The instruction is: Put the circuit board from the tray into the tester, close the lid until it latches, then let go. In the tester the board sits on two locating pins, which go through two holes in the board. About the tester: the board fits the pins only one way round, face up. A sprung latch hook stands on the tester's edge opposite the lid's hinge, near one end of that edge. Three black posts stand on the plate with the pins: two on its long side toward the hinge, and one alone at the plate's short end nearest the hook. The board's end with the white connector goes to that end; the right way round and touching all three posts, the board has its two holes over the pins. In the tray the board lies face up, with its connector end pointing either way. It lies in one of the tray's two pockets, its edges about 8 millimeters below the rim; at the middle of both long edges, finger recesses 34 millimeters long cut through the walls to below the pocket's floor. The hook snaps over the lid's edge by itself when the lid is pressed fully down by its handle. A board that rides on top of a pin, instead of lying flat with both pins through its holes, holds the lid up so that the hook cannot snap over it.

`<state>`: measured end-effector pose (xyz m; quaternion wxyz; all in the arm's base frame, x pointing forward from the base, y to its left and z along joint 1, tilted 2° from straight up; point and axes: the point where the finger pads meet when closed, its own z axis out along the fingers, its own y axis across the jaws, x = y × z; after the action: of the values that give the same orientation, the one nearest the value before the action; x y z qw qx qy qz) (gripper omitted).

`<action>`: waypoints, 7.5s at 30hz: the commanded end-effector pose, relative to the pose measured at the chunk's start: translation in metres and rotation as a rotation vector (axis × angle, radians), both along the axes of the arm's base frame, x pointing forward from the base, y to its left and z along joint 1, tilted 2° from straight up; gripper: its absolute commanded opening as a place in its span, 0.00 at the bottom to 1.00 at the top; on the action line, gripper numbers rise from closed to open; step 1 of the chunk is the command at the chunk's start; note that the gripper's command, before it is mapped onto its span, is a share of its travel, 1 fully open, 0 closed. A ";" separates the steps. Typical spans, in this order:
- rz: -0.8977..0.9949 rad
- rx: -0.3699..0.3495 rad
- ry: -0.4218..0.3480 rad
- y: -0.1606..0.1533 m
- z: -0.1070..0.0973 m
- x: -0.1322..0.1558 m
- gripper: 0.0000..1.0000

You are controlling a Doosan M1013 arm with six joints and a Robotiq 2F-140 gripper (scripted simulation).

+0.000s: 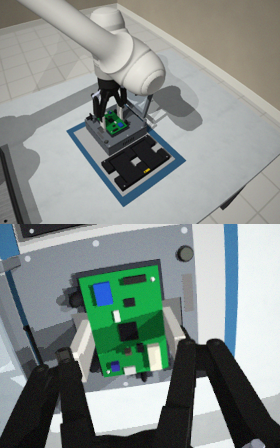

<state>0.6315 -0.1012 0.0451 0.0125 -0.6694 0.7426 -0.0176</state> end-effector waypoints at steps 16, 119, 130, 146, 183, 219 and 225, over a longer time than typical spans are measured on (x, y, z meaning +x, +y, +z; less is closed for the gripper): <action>0.003 -0.004 0.002 0.000 -0.003 -0.001 0.46; 0.003 -0.004 0.002 0.001 0.128 -0.007 0.58; 0.003 -0.004 0.002 0.002 0.178 -0.009 0.58; 0.003 -0.004 0.002 0.003 0.225 -0.011 0.58; 0.003 -0.004 0.002 0.003 0.231 -0.011 0.30; 0.003 -0.004 0.002 0.003 0.231 -0.011 0.30; 0.003 -0.004 0.002 0.003 0.231 -0.011 0.30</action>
<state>0.6191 -0.0984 0.2716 0.0109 -0.6694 0.7426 -0.0155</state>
